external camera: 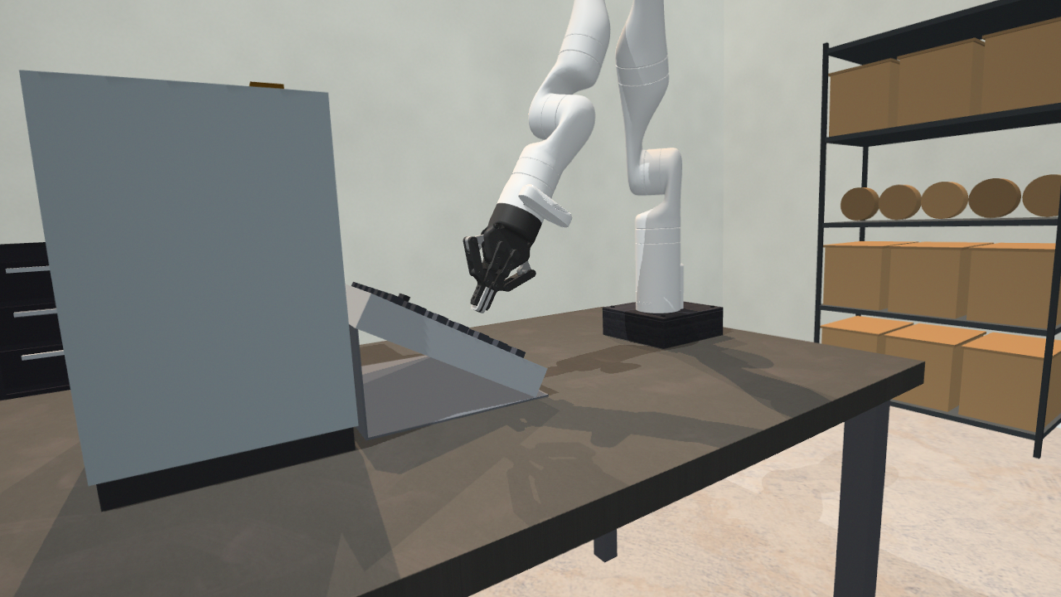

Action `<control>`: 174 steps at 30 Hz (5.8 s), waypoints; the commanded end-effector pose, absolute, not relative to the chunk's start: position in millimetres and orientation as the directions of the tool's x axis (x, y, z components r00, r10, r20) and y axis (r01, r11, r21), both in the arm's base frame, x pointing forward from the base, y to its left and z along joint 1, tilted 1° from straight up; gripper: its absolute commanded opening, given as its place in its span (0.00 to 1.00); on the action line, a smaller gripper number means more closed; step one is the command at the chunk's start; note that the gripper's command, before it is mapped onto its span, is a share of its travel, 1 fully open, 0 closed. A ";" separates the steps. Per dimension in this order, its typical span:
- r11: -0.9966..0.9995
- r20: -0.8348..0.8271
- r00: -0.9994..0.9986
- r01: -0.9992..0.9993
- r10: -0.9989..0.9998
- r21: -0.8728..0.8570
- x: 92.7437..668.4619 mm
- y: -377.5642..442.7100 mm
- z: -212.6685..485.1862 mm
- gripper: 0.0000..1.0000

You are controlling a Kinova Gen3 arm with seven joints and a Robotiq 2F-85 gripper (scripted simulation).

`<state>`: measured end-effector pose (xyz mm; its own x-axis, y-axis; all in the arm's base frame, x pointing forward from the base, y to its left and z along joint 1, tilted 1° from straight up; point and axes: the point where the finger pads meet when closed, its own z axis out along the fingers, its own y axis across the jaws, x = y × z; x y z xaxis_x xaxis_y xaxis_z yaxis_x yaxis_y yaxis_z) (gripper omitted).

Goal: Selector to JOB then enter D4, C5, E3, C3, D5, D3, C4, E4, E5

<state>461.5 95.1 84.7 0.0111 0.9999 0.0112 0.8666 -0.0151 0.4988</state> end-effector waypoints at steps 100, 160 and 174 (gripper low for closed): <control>-0.025 0.011 0.023 0.867 1.000 0.497 504.9 58.2 73.6 0.10; -0.025 0.011 0.023 0.867 1.000 0.497 505.4 58.2 72.6 0.10; -0.025 0.011 0.023 0.867 1.000 0.497 504.5 58.2 74.4 0.10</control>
